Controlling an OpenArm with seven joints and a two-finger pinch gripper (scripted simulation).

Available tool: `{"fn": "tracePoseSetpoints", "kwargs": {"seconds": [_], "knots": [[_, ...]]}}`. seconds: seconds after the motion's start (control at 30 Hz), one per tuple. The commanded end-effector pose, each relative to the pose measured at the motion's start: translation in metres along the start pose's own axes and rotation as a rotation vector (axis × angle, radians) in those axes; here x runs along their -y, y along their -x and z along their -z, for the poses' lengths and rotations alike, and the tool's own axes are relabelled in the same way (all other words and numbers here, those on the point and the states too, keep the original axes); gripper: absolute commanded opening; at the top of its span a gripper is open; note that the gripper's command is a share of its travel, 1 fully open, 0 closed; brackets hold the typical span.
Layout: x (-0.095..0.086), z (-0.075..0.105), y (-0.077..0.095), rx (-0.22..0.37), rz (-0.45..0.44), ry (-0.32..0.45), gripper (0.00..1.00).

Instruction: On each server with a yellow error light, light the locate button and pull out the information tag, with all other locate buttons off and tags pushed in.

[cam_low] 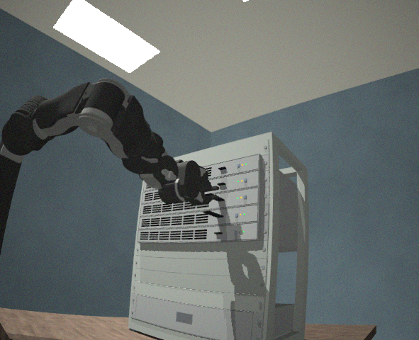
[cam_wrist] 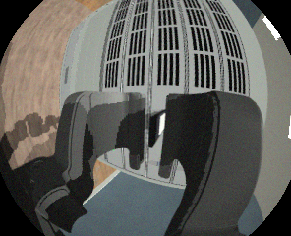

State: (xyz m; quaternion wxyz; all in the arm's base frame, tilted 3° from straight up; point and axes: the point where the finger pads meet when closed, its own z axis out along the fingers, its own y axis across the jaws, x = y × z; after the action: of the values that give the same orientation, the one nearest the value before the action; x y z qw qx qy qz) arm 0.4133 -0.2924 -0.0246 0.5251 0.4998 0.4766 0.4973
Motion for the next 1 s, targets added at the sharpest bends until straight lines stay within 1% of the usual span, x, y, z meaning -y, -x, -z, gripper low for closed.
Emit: {"fn": "tracePoseSetpoints", "kwargs": {"seconds": [0.0, 0.6, 0.7, 0.87, 0.97], "knots": [[-0.001, 0.000, 0.000, 0.000, -0.001, 0.004, 0.10], [-0.002, 0.001, 0.001, 0.002, 0.000, 0.007, 0.10], [-0.002, 0.010, 0.001, 0.005, -0.002, 0.012, 0.10], [-0.002, 0.037, -0.001, 0.005, -0.001, 0.012, 0.10], [-0.001, 0.048, -0.001, 0.005, -0.001, 0.012, 0.10]]}}
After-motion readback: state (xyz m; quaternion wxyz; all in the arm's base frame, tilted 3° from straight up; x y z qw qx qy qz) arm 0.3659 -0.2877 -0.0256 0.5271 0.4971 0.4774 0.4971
